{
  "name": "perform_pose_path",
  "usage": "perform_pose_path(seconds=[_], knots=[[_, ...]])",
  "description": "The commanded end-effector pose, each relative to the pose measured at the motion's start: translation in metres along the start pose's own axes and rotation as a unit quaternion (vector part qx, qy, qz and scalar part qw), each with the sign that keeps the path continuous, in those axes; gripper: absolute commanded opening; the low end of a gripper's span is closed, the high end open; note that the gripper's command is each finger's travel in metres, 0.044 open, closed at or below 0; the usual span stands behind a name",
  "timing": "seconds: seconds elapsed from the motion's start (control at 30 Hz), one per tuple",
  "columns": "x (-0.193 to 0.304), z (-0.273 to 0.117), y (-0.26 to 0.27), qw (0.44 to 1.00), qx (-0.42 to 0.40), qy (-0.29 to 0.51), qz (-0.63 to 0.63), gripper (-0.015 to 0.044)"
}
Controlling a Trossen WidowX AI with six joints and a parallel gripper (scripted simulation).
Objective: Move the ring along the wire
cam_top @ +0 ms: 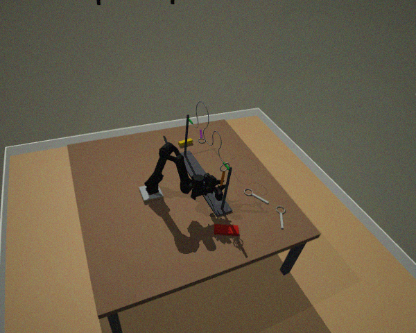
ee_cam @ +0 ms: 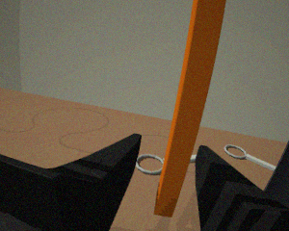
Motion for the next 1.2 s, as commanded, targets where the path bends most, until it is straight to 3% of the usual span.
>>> perform_pose_path(seconds=[0.0, 0.47, 0.63, 0.7, 0.9, 1.17], knots=[[-0.0009, 0.0013, -0.0013, 1.000, 0.002, -0.001, -0.004, 0.0160], [-0.0009, 0.0013, -0.0013, 1.000, 0.002, -0.001, -0.004, 0.0160], [-0.0010, 0.0010, -0.0007, 1.000, 0.000, -0.001, -0.002, 0.0029], [-0.0010, 0.0010, -0.0007, 1.000, 0.000, -0.001, -0.002, 0.0015], [-0.0010, 0.0010, -0.0007, 1.000, 0.000, -0.001, -0.002, -0.0142], [-0.0056, 0.0012, -0.0013, 1.000, 0.000, -0.001, -0.002, -0.0150]])
Point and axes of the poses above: the point midway between the two fingers, 35 mm back from their tips, its own z axis out along the fingers, its own y axis across the jaws, x = y × z, the point moved 2 cm from there along -z, back along the fingers, and after that the axes turned 9 degrees about -z, right-handed, at the moved point
